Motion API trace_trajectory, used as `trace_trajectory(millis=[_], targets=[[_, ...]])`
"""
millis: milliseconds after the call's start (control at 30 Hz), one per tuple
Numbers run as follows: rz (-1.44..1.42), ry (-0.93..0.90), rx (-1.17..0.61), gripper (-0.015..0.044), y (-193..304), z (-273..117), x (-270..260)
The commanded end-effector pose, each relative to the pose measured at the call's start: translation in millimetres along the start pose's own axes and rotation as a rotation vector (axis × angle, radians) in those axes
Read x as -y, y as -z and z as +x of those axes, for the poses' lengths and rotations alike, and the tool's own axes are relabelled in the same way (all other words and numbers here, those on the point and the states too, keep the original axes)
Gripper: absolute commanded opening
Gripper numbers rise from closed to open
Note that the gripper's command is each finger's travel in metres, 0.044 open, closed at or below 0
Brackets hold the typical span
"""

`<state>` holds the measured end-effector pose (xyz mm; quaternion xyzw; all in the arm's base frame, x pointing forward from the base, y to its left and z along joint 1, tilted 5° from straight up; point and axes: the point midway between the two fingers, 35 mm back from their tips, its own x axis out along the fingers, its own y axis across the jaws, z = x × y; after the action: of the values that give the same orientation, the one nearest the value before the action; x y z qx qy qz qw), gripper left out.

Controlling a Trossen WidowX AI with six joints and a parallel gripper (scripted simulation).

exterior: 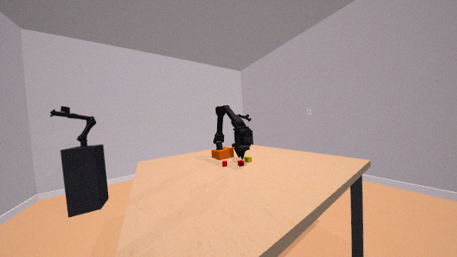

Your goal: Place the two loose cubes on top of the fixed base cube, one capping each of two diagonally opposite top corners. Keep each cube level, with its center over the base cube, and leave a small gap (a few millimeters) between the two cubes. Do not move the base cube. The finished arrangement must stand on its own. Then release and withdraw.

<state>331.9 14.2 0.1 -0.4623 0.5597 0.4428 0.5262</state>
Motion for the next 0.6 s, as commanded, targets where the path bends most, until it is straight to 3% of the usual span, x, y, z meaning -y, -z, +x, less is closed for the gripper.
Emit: trace_trajectory(millis=[0, 567], targets=[[-0.006, -0.007, -0.006, 0.0265, 1.0, 7.0, -1.7], [-0.006, -0.007, -0.007, 0.0265, 1.3, 34.5, -2.3]])
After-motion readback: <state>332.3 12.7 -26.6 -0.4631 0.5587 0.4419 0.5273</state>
